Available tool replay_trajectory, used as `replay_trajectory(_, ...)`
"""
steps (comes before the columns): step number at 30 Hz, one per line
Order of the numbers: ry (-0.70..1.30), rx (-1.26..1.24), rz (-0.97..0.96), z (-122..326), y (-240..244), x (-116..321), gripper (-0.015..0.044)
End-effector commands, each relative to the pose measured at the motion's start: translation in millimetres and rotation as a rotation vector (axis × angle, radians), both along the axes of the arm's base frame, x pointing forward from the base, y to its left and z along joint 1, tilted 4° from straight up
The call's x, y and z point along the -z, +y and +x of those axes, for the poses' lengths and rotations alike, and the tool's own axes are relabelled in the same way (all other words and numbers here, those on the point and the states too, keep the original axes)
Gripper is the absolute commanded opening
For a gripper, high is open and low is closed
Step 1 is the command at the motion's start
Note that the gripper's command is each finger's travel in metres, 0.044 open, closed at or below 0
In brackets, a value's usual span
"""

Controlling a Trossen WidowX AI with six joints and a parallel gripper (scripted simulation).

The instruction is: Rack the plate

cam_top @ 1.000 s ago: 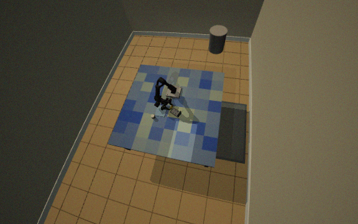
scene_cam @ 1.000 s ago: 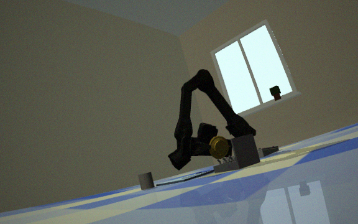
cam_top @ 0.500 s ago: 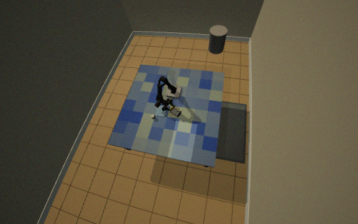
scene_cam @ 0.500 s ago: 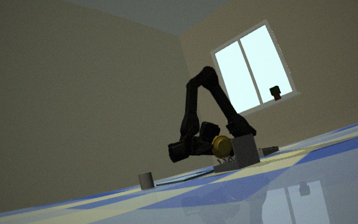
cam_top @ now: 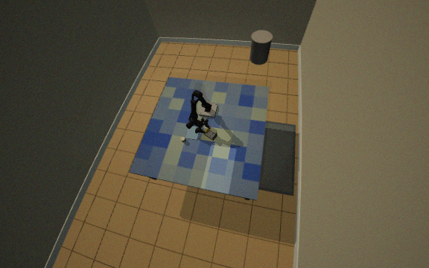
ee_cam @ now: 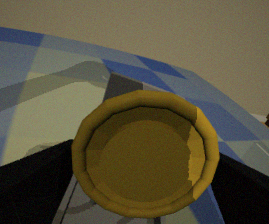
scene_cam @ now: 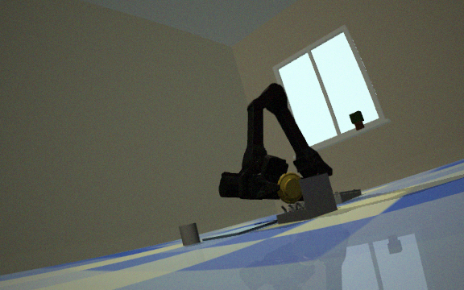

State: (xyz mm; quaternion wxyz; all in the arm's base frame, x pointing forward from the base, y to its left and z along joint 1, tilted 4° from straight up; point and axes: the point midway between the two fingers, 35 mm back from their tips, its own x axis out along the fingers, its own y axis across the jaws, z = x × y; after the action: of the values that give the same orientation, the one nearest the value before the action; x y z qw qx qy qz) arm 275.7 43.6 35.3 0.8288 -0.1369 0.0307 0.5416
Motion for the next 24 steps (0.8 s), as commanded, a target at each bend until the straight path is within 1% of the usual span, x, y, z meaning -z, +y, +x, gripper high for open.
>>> replay_trajectory(1,0.004,0.001,0.001,-0.1,0.9,10.8,0.0)
replay_trajectory(4,0.005,0.0,0.002,-1.2,1.4,22.7,0.0)
replay_trajectory(18,0.007,0.0,0.0,-1.0,1.1,19.9,0.0)
replay_trajectory(24,0.006,0.0,0.0,-1.2,1.1,20.1,0.0158)
